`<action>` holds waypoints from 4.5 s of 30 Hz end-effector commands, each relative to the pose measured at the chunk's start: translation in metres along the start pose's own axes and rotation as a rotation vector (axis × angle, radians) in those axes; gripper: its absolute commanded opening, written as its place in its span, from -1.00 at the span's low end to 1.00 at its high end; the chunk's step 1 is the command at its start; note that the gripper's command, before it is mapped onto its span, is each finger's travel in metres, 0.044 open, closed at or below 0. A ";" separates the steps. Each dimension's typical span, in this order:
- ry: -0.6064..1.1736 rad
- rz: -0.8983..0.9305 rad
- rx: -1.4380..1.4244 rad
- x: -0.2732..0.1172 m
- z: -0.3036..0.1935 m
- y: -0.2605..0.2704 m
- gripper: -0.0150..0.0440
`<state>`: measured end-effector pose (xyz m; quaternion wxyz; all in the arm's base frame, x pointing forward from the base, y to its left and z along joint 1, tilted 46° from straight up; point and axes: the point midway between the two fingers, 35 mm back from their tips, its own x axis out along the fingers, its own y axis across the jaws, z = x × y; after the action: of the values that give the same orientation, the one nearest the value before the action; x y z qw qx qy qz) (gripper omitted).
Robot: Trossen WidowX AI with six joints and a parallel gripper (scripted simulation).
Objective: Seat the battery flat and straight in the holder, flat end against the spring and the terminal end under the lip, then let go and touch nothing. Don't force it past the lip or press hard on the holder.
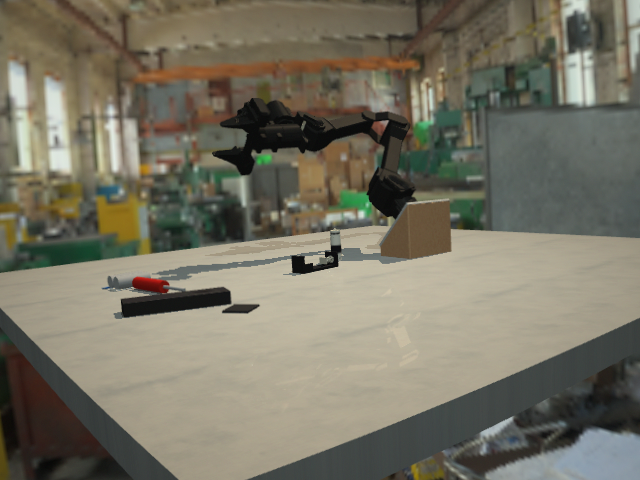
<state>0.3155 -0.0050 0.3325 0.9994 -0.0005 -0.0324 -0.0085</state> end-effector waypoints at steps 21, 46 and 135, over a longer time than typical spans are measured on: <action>1.351 -0.681 -0.173 -0.123 -0.249 0.064 -0.49; 1.340 -0.801 -0.379 -0.136 -0.285 0.015 -0.49; 0.392 -1.566 0.845 -0.164 -0.229 -0.050 0.30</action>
<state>0.1710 -0.0280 0.1058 0.6990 0.1971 0.3428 -0.5959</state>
